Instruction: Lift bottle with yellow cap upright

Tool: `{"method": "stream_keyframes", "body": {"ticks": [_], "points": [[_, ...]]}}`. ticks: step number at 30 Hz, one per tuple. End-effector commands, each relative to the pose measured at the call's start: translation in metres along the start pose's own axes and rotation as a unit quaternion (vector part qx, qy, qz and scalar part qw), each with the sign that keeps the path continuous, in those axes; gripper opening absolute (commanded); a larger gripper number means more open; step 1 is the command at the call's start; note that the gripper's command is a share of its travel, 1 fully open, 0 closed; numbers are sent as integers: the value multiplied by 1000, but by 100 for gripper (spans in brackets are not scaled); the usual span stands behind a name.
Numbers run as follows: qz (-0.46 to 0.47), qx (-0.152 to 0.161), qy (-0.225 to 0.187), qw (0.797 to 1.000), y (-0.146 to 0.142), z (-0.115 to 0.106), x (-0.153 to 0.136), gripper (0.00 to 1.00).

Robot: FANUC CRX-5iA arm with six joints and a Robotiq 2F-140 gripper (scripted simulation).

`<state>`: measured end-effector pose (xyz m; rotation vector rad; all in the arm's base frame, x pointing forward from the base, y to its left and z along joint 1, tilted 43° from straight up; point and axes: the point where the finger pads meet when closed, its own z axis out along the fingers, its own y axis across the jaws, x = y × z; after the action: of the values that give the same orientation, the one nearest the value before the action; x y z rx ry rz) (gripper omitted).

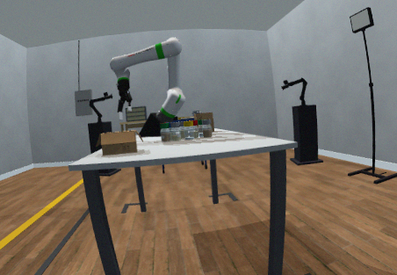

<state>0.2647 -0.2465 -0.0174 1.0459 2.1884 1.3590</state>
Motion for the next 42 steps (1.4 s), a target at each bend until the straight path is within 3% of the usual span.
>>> {"method": "stream_keyframes", "body": {"ticks": [1,17,18,27,34,42], "points": [[0,0,0,1000,0,-1,0,100],[0,0,0,1000,0,-1,0,100],[-1,4,10,1000,10,3,-2,51],[-8,35,99,994,104,34,-14,51],[-8,35,99,994,104,34,-14,51],[-18,73,171,982,194,66,5,51]]}}
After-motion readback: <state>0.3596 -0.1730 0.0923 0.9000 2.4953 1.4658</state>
